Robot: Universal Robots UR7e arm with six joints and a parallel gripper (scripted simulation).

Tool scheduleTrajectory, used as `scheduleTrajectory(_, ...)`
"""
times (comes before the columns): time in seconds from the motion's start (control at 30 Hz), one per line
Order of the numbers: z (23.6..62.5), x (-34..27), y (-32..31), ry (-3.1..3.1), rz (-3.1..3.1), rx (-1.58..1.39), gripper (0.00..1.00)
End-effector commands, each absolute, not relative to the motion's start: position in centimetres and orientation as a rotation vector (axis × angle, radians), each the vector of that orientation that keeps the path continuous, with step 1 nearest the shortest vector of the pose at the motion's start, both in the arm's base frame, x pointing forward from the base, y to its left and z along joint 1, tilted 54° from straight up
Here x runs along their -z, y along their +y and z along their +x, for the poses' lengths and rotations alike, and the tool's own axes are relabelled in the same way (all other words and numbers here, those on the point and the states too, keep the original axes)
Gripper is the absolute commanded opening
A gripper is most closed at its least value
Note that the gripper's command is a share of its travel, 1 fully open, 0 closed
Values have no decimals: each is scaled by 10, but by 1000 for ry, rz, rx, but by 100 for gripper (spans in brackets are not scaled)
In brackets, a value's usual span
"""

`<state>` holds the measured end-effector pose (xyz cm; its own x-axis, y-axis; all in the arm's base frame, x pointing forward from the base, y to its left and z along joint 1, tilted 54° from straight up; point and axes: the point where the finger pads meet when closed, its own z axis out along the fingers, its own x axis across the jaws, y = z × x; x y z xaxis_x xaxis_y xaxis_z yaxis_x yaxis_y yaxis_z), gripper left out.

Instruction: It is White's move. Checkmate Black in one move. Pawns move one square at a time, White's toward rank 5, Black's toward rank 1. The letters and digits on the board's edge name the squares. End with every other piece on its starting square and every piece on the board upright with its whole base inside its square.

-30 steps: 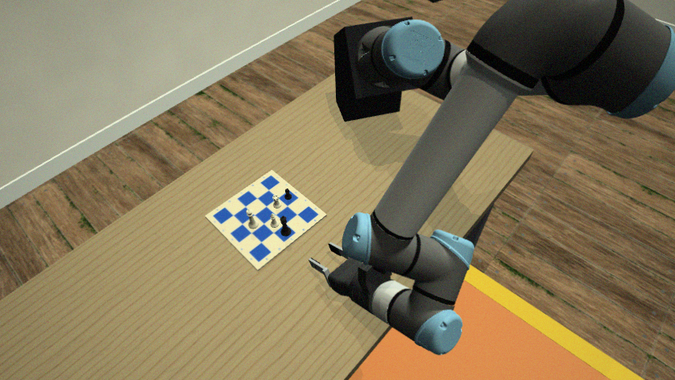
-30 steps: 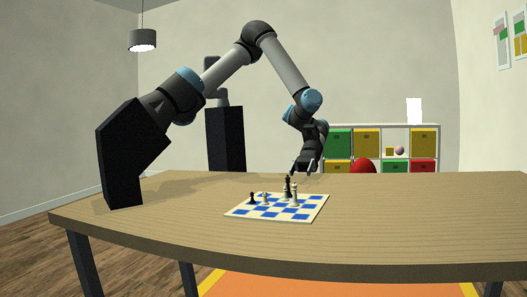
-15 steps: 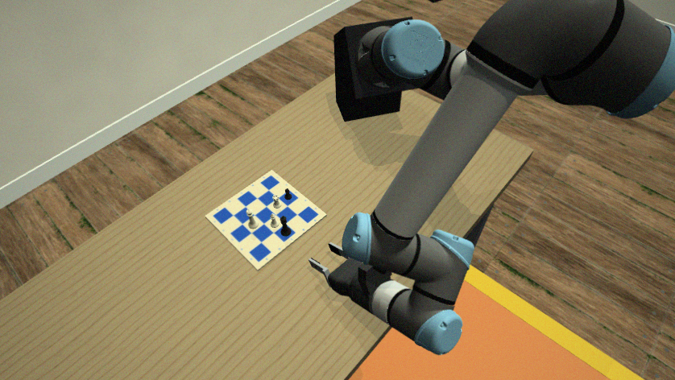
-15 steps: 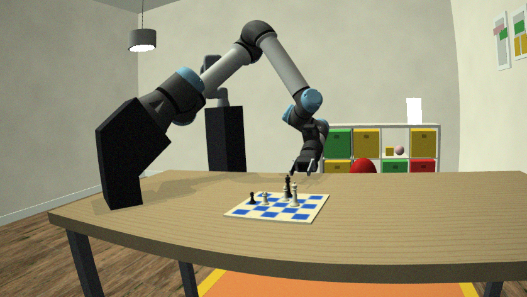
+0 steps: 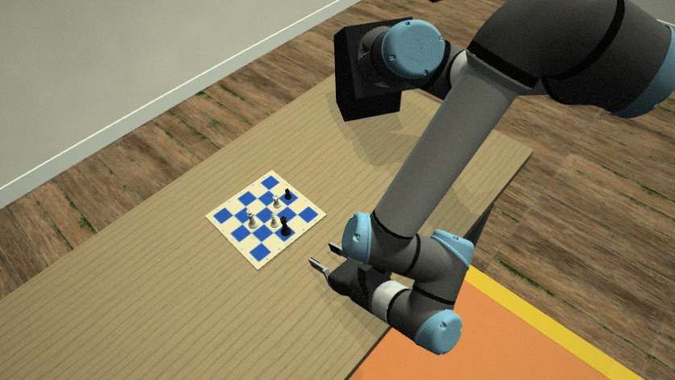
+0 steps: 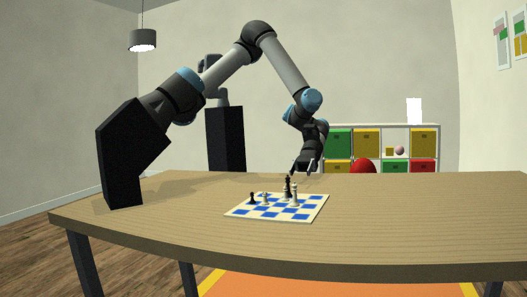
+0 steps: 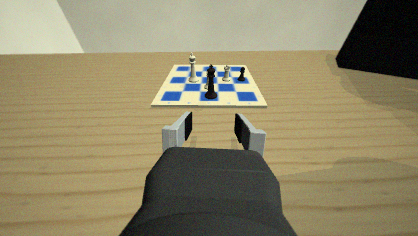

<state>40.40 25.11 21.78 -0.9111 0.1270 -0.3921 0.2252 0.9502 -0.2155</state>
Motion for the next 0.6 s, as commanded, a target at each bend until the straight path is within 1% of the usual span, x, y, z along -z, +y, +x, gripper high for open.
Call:
scheduleTrajectory(0.0, 401, -224, 245, 2734, 262, 351, 100)
scheduleTrajectory(0.57, 376, -269, 191, 2734, 262, 351, 100)
